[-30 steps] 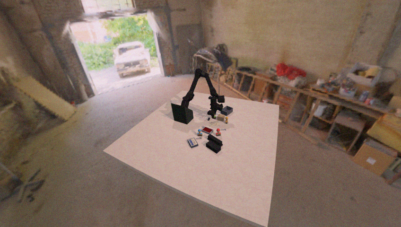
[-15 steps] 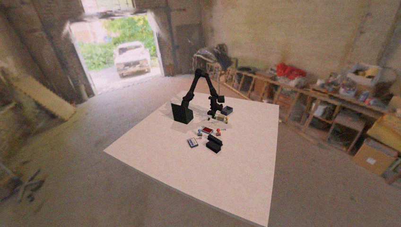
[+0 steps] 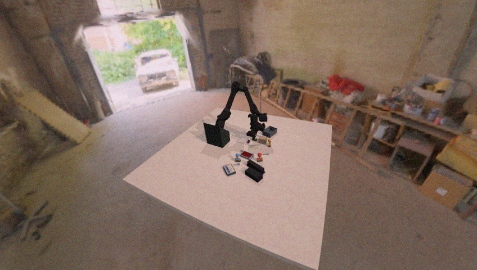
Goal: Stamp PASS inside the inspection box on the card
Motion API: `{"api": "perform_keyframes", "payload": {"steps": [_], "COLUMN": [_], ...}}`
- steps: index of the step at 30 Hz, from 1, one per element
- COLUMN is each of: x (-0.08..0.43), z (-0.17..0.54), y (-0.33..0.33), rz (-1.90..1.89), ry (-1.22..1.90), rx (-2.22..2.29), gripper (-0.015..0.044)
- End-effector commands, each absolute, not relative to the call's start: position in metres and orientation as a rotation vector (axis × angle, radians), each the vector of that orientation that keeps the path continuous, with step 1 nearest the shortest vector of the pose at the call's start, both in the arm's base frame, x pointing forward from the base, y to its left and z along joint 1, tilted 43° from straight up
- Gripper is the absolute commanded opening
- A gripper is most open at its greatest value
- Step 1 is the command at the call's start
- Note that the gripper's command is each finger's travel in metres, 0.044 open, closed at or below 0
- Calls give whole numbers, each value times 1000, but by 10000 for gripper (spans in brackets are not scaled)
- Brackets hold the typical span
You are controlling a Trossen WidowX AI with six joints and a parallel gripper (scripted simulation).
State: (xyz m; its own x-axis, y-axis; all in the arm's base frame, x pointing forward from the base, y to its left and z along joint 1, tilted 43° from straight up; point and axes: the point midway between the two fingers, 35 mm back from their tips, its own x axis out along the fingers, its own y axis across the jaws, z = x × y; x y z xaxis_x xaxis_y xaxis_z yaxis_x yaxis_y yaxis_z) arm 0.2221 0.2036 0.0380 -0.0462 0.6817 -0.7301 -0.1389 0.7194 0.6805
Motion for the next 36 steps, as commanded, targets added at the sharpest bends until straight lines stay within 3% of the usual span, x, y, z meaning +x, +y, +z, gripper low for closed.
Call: {"api": "perform_keyframes", "payload": {"steps": [1, 36], "x": [222, 224], "z": [40, 52], "y": [203, 191], "rz": [711, 713], "ry": [1477, 1477], "rx": [470, 471], "gripper": [0, 0]}}
